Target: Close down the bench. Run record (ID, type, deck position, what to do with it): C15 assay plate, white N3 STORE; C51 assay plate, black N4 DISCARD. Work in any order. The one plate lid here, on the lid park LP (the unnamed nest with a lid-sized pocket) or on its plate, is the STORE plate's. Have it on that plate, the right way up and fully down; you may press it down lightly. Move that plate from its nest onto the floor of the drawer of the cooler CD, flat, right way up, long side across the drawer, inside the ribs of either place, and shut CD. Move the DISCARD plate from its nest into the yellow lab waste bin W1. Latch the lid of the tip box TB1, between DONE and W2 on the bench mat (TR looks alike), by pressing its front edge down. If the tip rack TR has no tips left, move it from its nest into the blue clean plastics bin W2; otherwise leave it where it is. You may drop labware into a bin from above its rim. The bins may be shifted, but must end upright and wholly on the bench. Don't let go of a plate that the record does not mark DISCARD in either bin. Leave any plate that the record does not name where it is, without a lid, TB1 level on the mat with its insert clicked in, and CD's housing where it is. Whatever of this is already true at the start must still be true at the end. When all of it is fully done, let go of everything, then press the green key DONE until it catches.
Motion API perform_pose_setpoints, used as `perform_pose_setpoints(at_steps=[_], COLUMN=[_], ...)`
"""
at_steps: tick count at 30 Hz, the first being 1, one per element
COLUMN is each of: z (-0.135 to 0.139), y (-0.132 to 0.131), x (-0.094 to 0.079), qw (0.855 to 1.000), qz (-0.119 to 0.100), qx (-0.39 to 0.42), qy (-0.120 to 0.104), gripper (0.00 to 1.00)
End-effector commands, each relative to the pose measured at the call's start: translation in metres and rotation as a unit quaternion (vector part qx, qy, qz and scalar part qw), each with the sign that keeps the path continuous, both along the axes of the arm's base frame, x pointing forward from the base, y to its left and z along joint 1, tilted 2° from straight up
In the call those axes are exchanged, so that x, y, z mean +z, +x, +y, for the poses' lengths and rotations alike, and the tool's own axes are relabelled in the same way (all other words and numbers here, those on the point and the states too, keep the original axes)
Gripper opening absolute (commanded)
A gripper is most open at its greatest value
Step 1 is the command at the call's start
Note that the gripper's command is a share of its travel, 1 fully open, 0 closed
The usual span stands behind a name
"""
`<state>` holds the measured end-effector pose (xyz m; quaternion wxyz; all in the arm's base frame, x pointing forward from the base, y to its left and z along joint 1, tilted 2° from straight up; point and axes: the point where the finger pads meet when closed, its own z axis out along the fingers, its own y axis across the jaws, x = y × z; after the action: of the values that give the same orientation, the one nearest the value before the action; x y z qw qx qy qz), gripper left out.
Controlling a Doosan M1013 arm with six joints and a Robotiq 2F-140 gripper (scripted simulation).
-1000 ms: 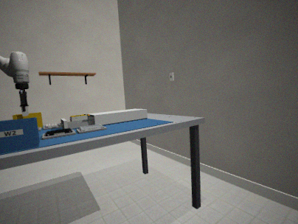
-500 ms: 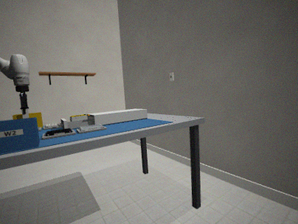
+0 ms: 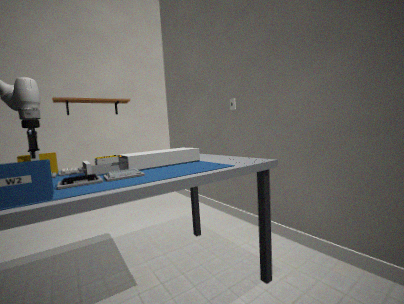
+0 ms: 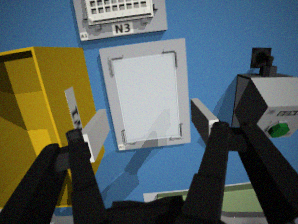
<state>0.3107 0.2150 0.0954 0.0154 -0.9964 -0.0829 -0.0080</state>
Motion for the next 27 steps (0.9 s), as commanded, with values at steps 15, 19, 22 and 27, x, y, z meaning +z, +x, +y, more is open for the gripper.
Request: perform_pose_setpoints(at_steps=[15, 19, 22, 27], z=[0.001, 0.001, 0.001, 0.001], y=[0.000, 0.000, 0.000, 0.000], x=[-0.020, -0.025, -0.027, -0.033], qw=[1.000, 1.000, 1.000, 1.000], qz=[0.000, 0.000, 0.000, 0.000], qx=[0.000, 0.000, 0.000, 0.000], qy=[0.000, 0.000, 0.000, 0.000], gripper=[0.66, 0.66, 0.66, 0.66])
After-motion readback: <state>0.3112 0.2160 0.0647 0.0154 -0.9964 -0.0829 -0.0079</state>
